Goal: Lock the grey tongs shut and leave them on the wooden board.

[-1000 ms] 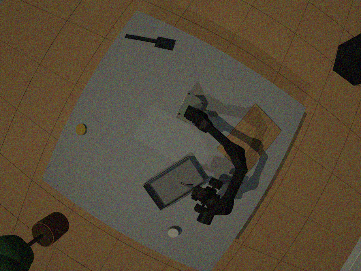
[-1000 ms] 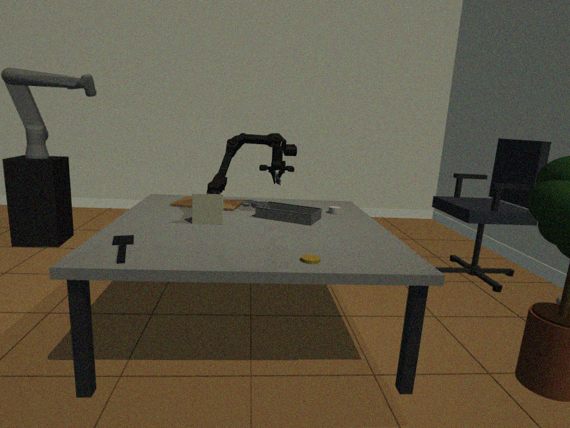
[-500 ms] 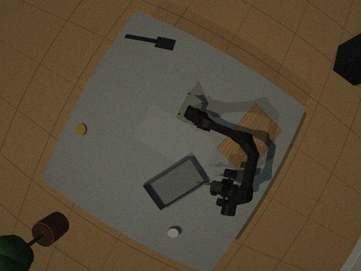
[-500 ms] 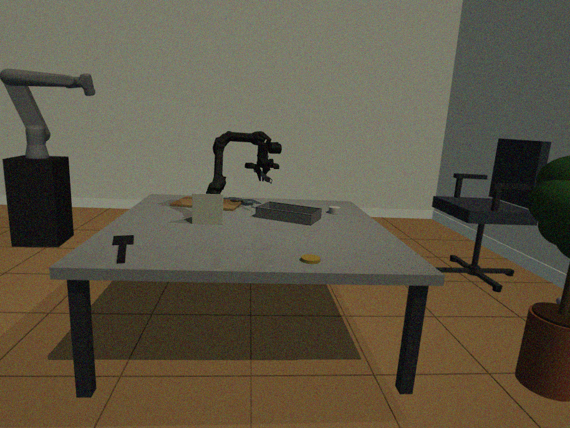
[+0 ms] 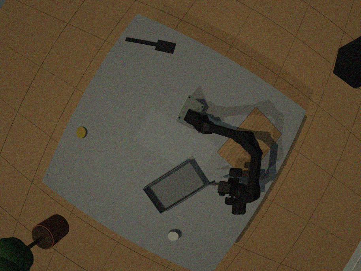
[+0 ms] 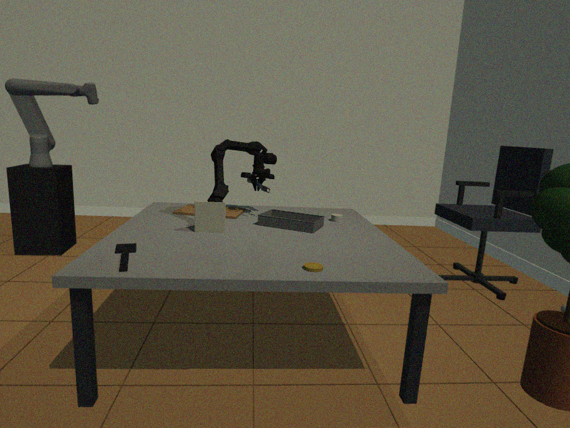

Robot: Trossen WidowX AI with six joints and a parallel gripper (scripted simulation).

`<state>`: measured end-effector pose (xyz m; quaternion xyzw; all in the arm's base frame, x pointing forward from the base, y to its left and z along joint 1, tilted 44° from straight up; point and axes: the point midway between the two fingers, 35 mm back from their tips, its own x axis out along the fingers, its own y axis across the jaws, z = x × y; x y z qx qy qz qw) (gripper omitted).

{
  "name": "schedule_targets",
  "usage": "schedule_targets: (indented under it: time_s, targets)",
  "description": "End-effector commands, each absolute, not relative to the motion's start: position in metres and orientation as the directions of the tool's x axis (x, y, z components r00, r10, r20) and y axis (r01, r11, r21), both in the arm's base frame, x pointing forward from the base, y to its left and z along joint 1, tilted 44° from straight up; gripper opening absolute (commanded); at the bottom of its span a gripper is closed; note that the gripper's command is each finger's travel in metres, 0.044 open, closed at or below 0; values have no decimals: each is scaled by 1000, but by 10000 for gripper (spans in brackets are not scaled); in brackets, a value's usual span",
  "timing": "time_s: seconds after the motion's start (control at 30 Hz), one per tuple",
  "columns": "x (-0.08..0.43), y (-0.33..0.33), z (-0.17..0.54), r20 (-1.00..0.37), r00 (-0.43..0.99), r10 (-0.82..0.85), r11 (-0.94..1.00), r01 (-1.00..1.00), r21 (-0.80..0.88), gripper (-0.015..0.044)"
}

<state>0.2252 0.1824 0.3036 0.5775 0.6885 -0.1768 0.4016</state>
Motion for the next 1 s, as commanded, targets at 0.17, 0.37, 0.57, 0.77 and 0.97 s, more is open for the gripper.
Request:
schedule_targets:
  time_s: [0.17,0.37,0.57,0.77,0.97]
  targets:
    - [196,200,307,-792,-10,610,349,901,258,-150]
    - [176,211,309,-810,-13,586,397,876,273,-150]
    - [156,220,311,-824,-11,566,441,849,292,-150]
    - [136,226,313,-835,-3,551,478,821,312,-150]
    - [116,231,316,-839,7,545,513,788,340,-150]
